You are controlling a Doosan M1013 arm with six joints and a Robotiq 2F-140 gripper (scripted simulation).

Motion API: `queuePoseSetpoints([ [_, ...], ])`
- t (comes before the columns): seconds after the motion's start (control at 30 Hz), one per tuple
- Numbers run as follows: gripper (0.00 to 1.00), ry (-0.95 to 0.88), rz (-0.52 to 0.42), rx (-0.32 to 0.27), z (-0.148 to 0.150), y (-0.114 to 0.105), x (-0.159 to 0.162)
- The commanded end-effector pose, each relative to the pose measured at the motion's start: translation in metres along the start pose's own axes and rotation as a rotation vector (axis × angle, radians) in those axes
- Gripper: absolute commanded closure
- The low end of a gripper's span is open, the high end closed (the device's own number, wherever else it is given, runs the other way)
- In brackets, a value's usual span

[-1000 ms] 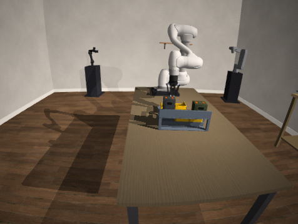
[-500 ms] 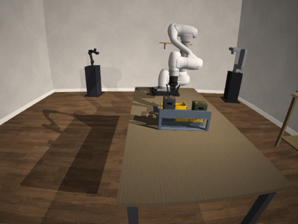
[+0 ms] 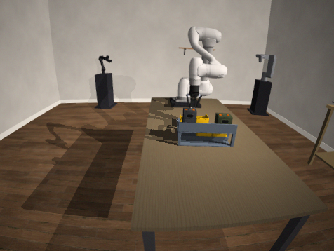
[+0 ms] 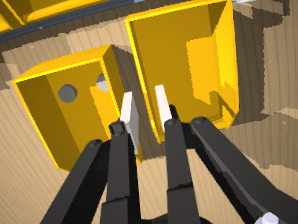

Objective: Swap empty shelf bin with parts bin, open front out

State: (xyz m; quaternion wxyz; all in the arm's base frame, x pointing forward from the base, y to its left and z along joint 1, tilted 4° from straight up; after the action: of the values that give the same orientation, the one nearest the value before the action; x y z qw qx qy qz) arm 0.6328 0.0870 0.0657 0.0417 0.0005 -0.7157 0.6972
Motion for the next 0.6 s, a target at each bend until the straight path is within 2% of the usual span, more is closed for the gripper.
queuePoseSetpoints([
  [0.0, 0.76, 0.000, 0.000, 0.000, 0.0000, -0.0001, 0.0000],
  [0.57, 0.76, 0.000, 0.000, 0.000, 0.0000, 0.0095, 0.0000],
])
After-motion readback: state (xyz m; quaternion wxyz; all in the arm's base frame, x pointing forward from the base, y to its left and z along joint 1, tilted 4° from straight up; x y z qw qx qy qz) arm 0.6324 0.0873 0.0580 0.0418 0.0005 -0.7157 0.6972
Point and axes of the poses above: the point where the finger pads meet when closed, its own y axis out along the fingers, its own z axis across the jaws, x = y × z, the point moved 1 cm from there along -y, back along the fingers, and after that the axes turned 8 degrees about y, right-handed, at the moved point
